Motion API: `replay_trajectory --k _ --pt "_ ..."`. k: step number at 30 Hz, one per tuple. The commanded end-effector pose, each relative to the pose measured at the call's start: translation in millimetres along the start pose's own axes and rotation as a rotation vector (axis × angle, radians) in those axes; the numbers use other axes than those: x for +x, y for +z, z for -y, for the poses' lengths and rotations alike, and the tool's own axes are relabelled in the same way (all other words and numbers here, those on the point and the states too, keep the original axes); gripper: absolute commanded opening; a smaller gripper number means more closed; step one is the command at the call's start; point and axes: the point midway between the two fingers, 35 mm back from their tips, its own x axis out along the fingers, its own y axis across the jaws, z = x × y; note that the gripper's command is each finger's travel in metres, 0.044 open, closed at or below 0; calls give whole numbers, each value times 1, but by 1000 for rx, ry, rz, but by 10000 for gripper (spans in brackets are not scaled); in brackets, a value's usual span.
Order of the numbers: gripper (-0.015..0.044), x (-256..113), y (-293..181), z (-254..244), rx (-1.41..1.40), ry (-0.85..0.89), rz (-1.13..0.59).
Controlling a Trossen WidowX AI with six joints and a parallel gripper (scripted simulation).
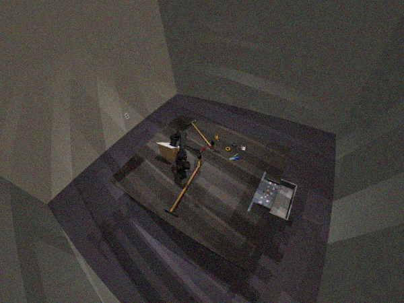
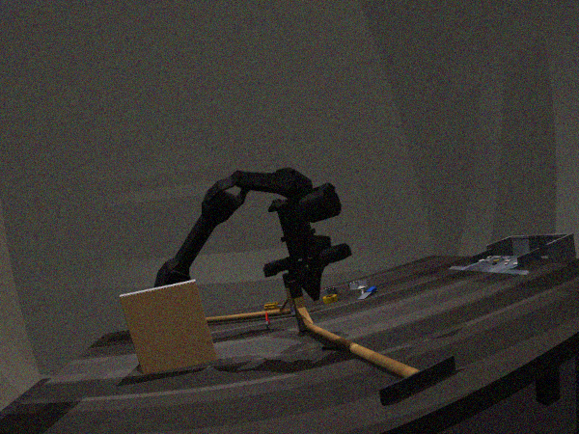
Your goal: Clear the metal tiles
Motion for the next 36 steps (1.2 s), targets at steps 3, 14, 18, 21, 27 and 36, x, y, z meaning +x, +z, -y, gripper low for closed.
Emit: replay_trajectory --k 3,14,18,21,27,36 --pt "0 -6 -2 -1 131 -19 1" --pt "0 -14 -6 -4 408 -45 12" --pt "0 -17 -7 -5 508 -55 18" --pt "0 -19 -8 -6 584 -62 23" --pt "0 -23 -10 -8 735 -75 34" --pt "0 -28 -14 -11 960 -94 54"
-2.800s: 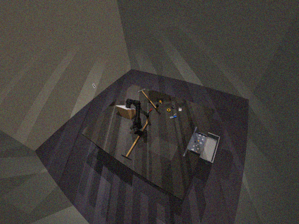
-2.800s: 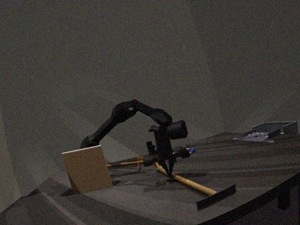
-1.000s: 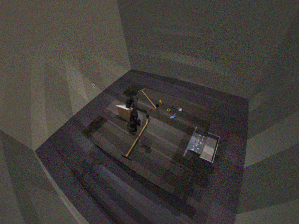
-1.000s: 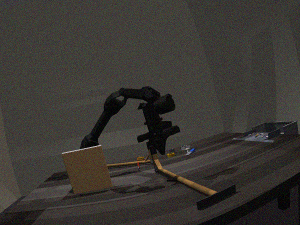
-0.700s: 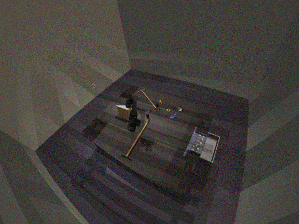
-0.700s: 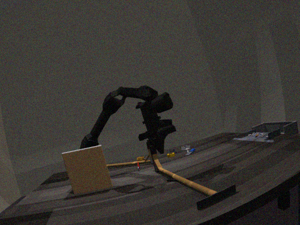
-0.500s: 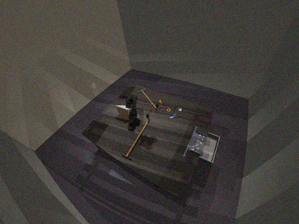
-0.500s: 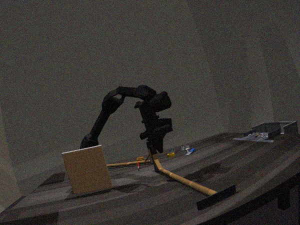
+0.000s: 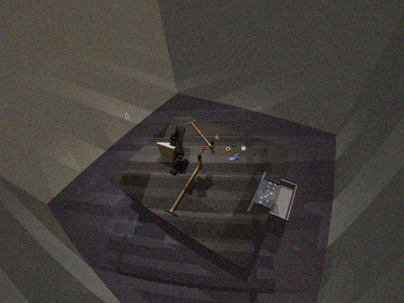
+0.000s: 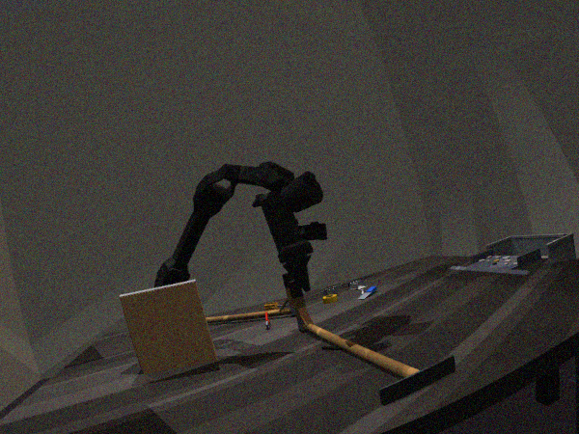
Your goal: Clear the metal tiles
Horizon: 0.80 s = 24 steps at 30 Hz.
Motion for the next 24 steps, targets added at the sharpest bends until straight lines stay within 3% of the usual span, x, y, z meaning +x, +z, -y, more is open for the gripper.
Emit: replay_trajectory --k 1,24 --pt "0 -5 -2 1 80 -12 10" --pt "0 -17 -11 3 571 -30 60"
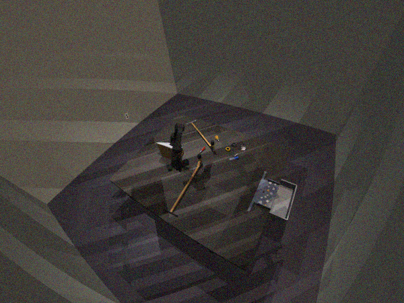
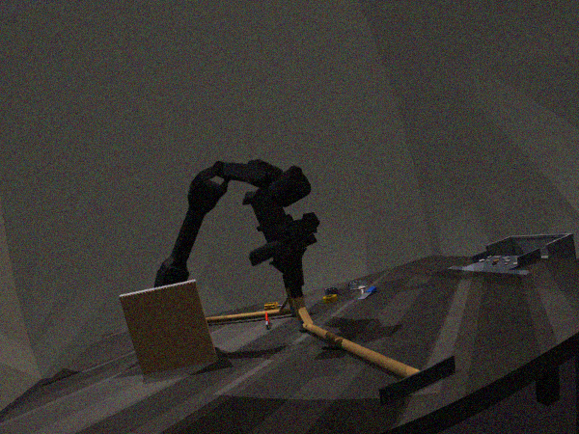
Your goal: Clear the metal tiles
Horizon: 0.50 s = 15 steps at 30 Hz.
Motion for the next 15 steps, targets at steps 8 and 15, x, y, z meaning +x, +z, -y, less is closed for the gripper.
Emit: replay_trajectory --k 8,15 --pt "0 15 0 0 16 -6 6" --pt "0 33 -1 0 16 -6 7"
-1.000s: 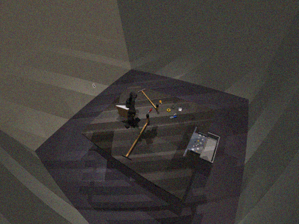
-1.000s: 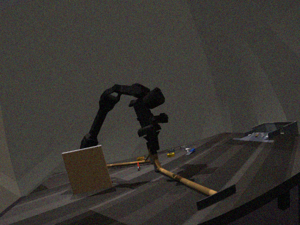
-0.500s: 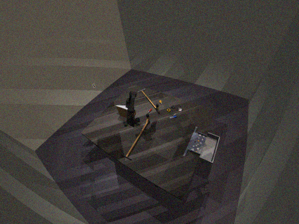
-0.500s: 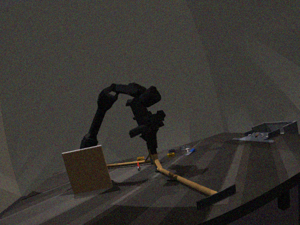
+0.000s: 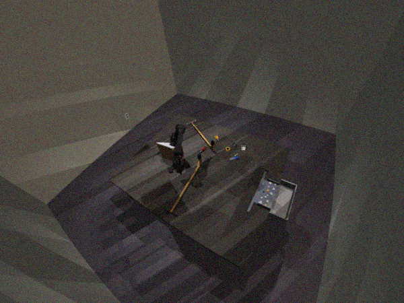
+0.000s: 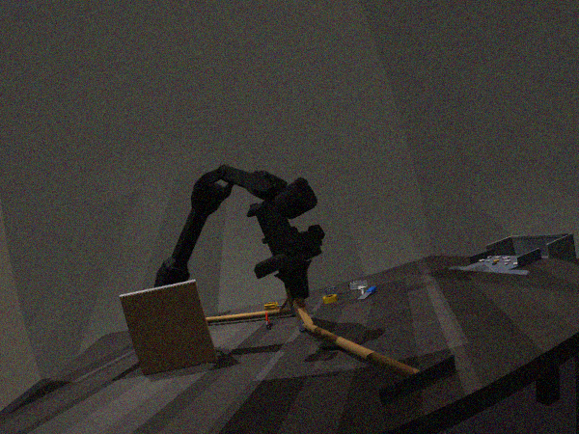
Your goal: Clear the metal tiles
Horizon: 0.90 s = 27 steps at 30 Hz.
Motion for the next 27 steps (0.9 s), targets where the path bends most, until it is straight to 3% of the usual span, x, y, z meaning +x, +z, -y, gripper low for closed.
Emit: replay_trajectory --k 1,27 --pt "0 9 -1 0 6 5 -1" --pt "0 77 -15 -2 5 7 -2"
